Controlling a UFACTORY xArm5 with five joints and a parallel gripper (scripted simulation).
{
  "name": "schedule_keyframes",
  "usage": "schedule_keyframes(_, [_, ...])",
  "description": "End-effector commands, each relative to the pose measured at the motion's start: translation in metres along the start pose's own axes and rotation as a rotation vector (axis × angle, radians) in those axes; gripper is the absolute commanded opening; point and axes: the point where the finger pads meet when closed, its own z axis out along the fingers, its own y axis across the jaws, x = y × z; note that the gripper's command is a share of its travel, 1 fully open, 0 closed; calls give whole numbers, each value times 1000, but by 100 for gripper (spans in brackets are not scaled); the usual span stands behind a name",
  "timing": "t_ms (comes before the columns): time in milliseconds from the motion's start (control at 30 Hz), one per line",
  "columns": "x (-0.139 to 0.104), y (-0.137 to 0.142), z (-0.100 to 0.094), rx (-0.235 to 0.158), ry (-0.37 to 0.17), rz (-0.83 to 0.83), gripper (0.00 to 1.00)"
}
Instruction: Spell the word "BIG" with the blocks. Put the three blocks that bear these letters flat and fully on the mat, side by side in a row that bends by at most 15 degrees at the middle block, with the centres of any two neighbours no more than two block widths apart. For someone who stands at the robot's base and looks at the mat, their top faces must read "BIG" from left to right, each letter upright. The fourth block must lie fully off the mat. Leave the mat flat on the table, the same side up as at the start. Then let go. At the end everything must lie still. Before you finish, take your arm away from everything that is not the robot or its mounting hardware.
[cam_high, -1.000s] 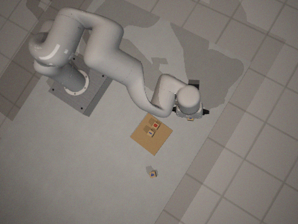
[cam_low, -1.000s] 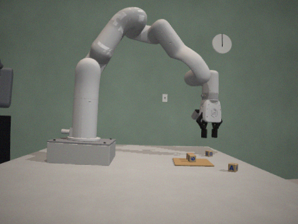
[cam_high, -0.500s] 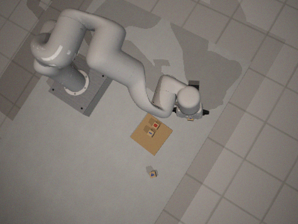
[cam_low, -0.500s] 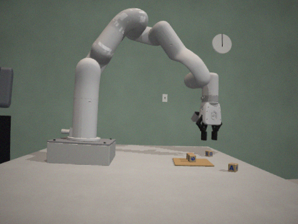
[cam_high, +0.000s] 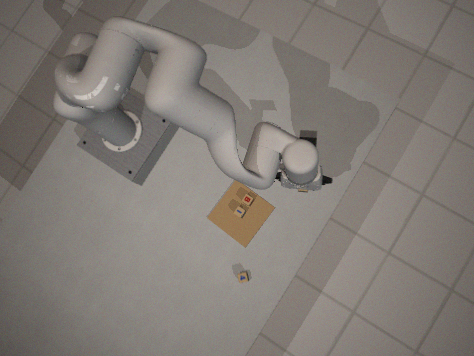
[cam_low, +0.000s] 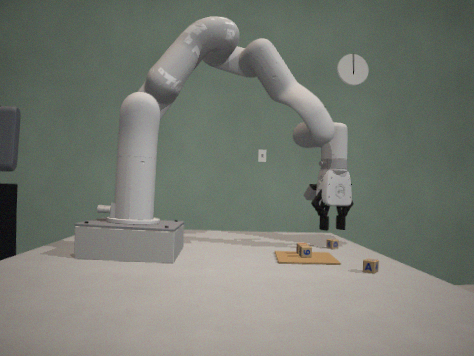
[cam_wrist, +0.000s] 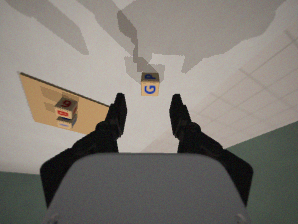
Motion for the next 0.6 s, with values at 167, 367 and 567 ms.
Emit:
schedule_keyframes(167, [0, 2, 9, -4, -1, 0, 63])
schedule_keyframes(367, [0, 2, 14, -4, -1, 0, 63])
schedule_keyframes(567, [0, 2, 17, -4, -1, 0, 63])
